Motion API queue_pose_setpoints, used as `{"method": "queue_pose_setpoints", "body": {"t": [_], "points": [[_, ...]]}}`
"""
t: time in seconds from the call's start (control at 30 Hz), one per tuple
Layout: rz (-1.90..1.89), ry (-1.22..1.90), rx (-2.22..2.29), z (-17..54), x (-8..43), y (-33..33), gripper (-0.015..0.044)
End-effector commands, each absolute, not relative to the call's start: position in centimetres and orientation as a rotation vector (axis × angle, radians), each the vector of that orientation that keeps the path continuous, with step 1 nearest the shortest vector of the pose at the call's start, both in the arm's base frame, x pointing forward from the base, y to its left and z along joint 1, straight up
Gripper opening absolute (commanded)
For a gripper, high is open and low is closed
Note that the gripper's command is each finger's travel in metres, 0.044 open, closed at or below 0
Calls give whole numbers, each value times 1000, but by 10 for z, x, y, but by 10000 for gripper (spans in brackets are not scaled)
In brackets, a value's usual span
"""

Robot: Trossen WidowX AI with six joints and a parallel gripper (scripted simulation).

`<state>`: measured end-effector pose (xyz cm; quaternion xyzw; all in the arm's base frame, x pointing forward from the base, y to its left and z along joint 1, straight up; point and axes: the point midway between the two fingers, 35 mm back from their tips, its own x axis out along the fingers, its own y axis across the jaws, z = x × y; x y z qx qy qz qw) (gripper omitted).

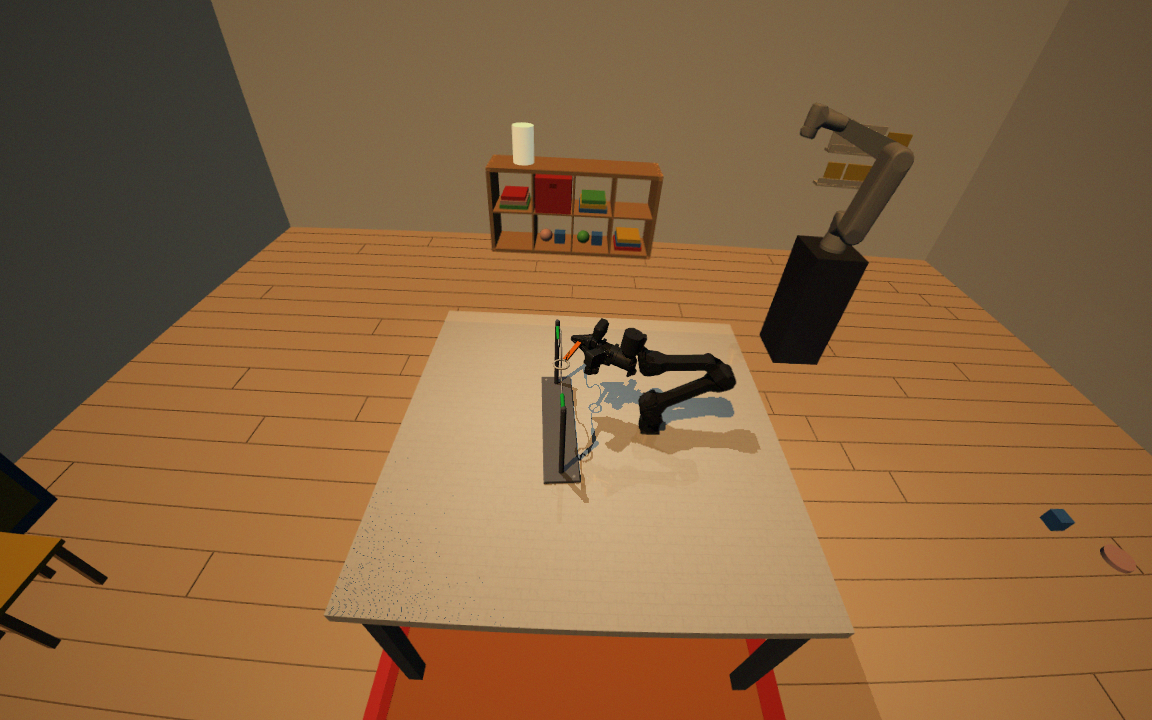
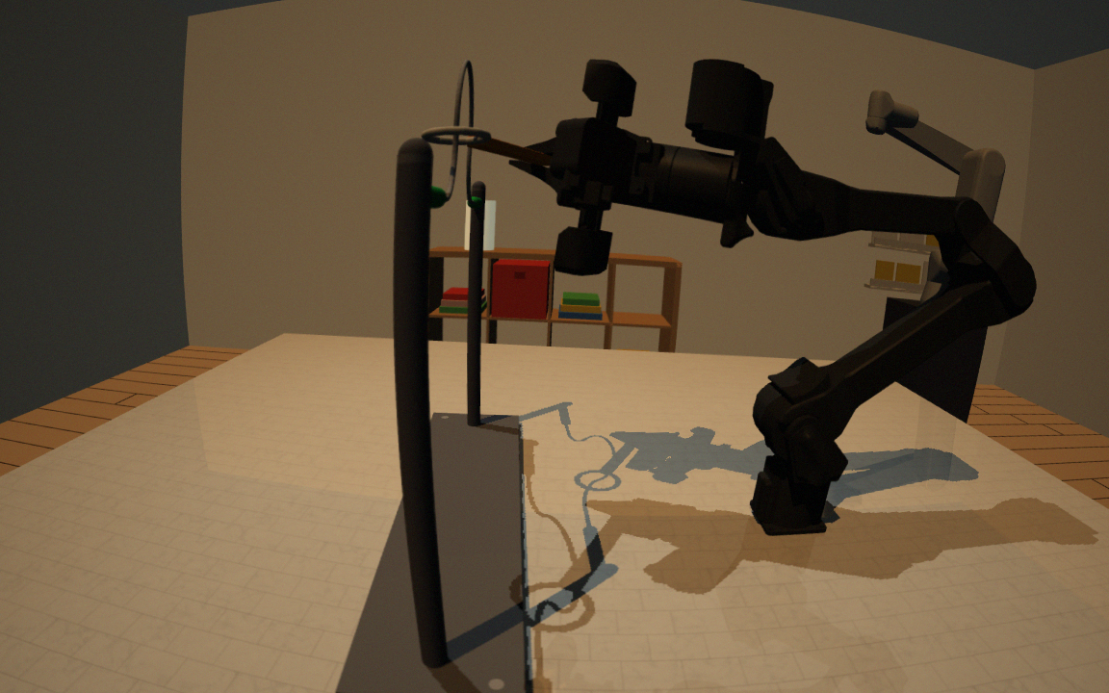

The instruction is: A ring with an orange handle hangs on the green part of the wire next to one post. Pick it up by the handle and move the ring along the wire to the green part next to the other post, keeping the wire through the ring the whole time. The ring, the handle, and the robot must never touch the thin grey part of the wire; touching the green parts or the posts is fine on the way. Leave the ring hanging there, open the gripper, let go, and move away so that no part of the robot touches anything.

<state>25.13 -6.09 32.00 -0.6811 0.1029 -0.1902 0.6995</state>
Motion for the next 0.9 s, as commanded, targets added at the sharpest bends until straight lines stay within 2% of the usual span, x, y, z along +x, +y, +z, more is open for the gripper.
{"method": "queue_pose_setpoints", "body": {"t": [0.0,0.87], "points": [[-411,244,-1470,307,251,-61,-150],[-288,350,-996,234,250,-35,-150]]}}
